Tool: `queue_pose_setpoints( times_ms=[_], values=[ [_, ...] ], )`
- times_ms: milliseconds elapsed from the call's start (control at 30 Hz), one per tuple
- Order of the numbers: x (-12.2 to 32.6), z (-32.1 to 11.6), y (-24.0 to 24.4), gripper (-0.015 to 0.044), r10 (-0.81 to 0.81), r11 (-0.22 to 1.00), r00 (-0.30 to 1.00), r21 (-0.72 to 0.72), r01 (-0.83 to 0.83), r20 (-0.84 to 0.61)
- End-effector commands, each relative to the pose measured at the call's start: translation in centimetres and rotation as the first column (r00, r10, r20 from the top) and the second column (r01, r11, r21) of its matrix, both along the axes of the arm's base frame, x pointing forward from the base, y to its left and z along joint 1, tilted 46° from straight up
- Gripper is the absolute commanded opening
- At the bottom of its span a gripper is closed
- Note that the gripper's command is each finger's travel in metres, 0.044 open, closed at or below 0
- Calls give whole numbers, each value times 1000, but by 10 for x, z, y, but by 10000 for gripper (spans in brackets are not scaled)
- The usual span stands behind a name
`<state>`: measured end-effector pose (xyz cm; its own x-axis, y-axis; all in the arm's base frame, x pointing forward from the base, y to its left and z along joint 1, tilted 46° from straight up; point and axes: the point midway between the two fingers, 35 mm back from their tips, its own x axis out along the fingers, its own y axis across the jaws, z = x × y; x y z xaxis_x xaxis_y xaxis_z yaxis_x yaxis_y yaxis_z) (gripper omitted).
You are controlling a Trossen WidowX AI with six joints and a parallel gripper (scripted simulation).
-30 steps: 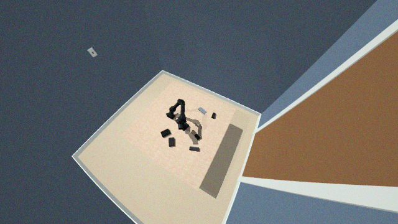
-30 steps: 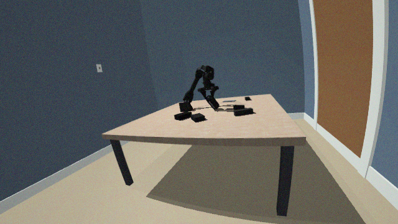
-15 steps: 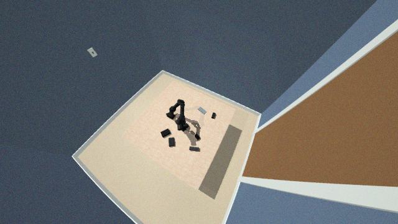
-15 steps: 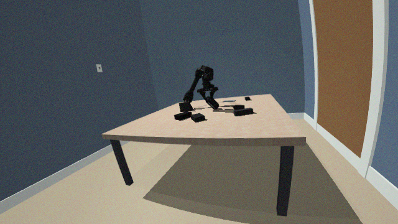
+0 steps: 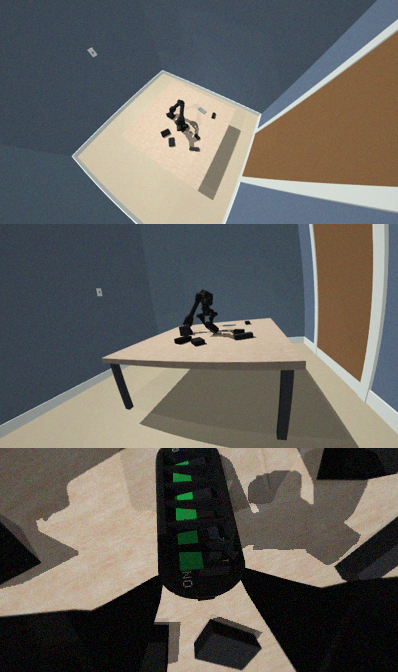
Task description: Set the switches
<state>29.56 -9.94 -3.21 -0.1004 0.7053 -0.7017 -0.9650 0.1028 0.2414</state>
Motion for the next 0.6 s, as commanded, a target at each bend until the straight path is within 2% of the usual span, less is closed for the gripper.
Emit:
queue_pose_setpoints(
  times_ms=[0, 567],
  values=[
    [-2, -4, -2, 336, 5, 1000, 1000, -5, -5, 0],
    [-6, -16, -3, 336, 5, 1000, 1000, -6, -5, 0]
  ],
)
